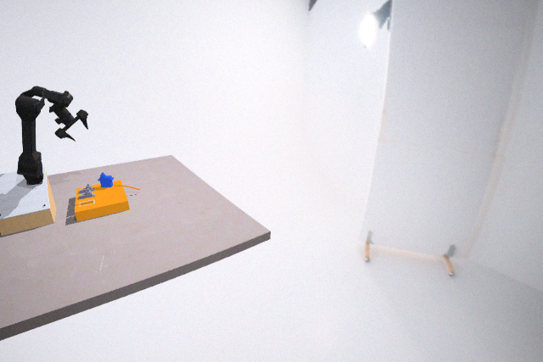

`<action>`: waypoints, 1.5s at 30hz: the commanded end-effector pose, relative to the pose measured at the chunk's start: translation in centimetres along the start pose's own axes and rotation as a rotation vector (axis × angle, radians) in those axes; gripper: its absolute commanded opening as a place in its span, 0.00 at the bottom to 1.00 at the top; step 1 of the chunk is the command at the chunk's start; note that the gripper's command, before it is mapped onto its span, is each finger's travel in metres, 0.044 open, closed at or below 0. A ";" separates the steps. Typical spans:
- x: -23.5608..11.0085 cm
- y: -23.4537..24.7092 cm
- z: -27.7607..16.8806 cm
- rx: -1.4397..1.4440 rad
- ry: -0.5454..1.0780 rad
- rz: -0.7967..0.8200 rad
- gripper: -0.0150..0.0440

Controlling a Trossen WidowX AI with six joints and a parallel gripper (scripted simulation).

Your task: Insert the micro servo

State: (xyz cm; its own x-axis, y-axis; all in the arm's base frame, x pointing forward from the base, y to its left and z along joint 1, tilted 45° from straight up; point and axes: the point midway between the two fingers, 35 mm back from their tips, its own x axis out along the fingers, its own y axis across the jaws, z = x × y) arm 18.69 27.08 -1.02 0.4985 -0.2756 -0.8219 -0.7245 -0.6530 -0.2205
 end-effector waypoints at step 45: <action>18.1 5.2 -18.2 -0.676 -0.045 0.616 1.00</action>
State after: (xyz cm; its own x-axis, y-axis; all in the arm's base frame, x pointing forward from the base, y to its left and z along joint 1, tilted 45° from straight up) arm 32.57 6.03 -7.31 0.0809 -0.6923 -0.7171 -0.4205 -0.6760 0.6051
